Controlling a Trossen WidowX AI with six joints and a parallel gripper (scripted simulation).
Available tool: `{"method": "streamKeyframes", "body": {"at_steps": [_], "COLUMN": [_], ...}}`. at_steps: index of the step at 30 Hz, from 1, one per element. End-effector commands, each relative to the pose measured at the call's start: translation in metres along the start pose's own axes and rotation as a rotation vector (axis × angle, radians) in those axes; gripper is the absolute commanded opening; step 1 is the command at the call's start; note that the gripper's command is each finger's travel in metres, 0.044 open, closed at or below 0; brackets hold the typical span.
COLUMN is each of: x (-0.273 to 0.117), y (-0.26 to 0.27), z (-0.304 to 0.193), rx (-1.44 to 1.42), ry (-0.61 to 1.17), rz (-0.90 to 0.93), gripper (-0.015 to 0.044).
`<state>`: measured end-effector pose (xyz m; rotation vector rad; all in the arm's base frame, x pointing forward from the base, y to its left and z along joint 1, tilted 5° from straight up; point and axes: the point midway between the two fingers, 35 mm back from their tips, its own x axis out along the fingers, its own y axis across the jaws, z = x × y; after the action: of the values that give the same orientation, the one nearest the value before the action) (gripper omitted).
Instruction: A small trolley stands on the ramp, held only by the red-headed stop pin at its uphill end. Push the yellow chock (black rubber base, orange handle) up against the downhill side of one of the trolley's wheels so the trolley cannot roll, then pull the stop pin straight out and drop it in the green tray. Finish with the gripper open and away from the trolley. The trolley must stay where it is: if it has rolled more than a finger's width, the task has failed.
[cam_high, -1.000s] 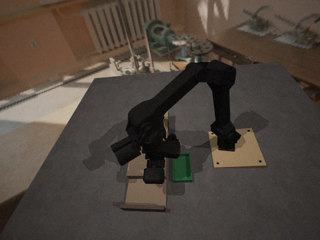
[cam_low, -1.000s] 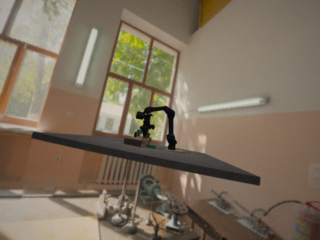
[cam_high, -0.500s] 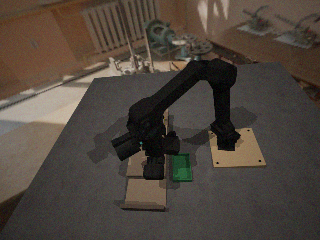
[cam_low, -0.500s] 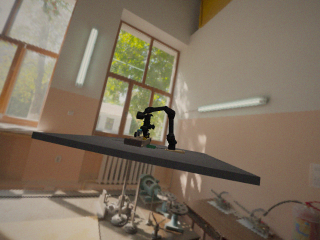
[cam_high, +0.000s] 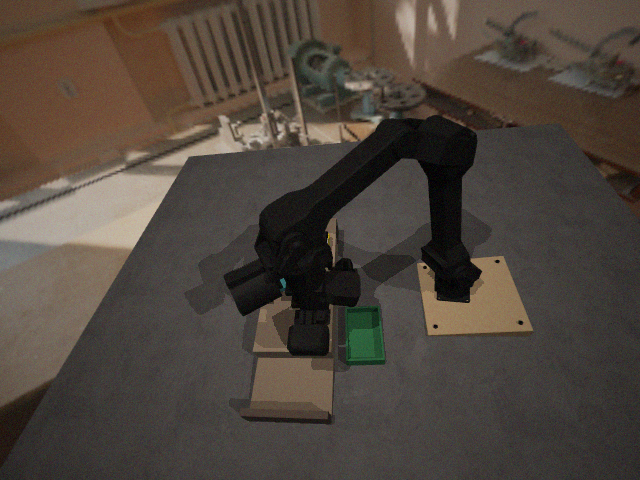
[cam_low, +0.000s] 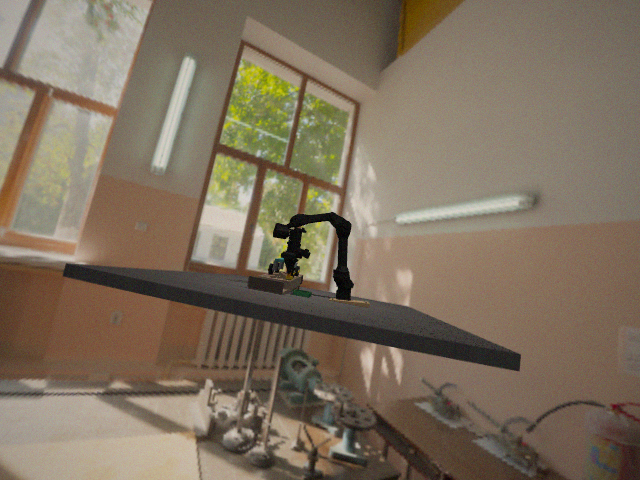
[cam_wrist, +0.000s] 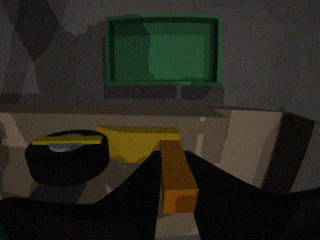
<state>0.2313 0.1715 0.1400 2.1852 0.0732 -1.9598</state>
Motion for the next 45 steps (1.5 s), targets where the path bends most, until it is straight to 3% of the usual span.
{"method": "streamKeyframes", "body": {"at_steps": [1,6,13,33,37,41,45], "x": [0.000,0.000,0.000,-0.058,-0.051,-0.070,-0.073], "y": [0.000,0.000,0.000,-0.002,-0.001,-0.018,0.005], "z": [0.000,0.000,0.000,0.001,0.002,0.006,-0.008], "rx": [0.000,0.000,0.000,0.002,-0.002,-0.056,0.128], "ry": [0.000,0.000,0.000,0.003,0.002,0.075,0.086], "rz": [0.001,0.001,0.001,0.010,0.006,-0.056,-0.041], "gripper": [0.0000,0.0000,0.0184,0.0190,0.0295,0.0190,0.0190]}}
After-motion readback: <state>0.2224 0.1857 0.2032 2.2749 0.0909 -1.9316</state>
